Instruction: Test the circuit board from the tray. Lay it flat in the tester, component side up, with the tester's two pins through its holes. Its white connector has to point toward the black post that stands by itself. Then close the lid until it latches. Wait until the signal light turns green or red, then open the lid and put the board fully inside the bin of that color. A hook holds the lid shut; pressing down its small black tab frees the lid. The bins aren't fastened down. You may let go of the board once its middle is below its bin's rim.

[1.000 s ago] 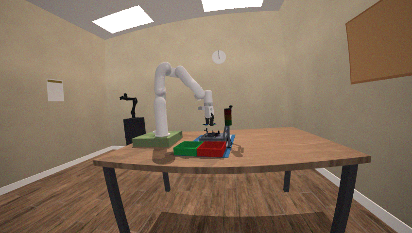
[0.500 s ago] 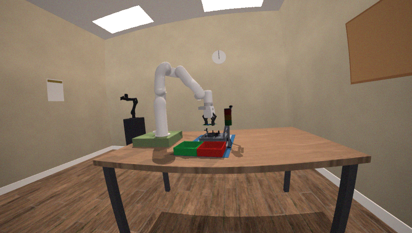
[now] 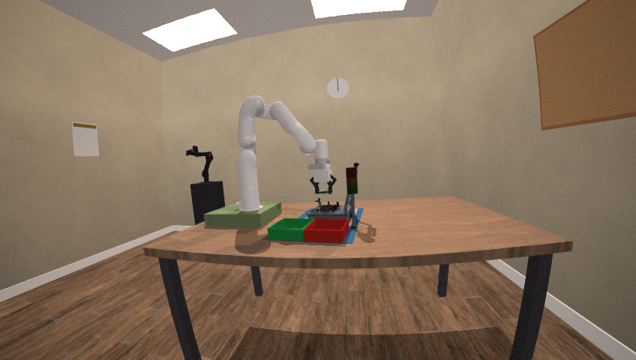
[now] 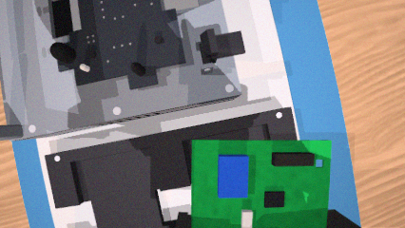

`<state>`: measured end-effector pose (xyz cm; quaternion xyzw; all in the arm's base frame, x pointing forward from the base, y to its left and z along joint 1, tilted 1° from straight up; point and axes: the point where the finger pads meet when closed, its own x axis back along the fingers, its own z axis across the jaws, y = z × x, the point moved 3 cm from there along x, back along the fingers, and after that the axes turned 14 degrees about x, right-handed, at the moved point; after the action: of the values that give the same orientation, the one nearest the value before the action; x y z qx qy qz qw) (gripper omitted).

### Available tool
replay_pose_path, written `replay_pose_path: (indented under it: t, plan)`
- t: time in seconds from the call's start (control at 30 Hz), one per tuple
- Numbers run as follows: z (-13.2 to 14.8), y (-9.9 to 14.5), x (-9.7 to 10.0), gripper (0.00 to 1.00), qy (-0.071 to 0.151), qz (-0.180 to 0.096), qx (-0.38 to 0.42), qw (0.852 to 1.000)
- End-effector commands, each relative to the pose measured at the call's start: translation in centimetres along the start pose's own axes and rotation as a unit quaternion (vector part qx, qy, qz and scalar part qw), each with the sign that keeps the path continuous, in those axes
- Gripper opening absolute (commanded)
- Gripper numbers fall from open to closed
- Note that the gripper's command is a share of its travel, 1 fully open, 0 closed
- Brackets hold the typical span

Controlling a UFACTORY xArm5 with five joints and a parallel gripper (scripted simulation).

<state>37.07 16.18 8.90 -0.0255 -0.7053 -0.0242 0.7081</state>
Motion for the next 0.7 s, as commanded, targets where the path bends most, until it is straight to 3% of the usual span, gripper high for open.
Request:
replay_pose_path:
  t: [0.0,0.67]
  plan:
    - [-0.11,0.05,0.12,0.79,-0.002,-0.001,0.054,0.999]
    - [-0.11,0.05,0.12,0.79,-0.002,-0.001,0.104,0.995]
